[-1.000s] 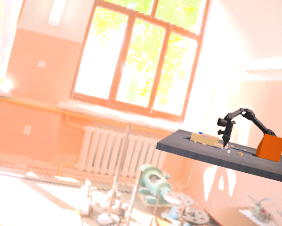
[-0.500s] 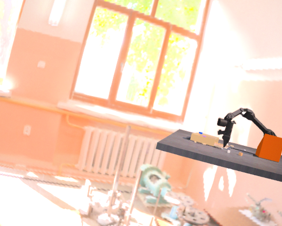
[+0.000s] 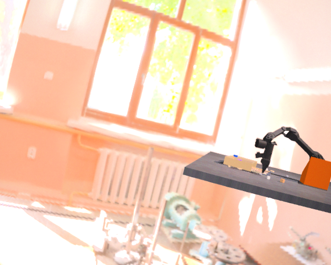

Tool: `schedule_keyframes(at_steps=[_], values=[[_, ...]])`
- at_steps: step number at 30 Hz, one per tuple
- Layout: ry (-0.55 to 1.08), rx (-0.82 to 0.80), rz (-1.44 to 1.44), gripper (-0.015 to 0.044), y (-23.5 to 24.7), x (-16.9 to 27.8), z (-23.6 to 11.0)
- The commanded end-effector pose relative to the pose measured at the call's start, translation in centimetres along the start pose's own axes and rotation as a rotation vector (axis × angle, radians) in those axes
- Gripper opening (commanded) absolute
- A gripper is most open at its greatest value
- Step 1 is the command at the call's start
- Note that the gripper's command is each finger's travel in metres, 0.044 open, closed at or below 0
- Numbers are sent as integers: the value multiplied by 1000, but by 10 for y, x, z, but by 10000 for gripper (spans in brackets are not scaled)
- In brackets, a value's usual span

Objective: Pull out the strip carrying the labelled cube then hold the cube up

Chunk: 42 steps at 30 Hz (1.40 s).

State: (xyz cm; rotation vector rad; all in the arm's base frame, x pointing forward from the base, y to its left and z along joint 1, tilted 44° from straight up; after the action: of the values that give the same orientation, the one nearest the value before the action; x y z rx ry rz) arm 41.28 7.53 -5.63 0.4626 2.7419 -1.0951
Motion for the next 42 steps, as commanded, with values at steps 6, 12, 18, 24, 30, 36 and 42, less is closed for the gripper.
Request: schedule_keyframes(at_steps=[6,12,18,24,30,36,42], values=[[-1,1,1,0,-1,1,2],[-1,1,1,0,-1,10,3],[-1,1,0,0,-3,20,3],[0,1,0,0,-4,29,3],[0,1,0,0,-5,38,4],[1,1,-1,0,-7,47,4],[1,1,-1,0,-8,56,5]])
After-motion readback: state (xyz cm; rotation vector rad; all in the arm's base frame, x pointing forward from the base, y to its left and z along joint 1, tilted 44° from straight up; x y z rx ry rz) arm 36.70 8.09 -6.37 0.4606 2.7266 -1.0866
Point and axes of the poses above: the point midway between the two fingers, 35 mm back from their tips, its own z axis out along the fingers, its own y axis across the jaws, x = y × z, the point moved 7 cm from there along -z, back along the fingers, and after that the axes turned 11 degrees about z, right-handed, at the moved point
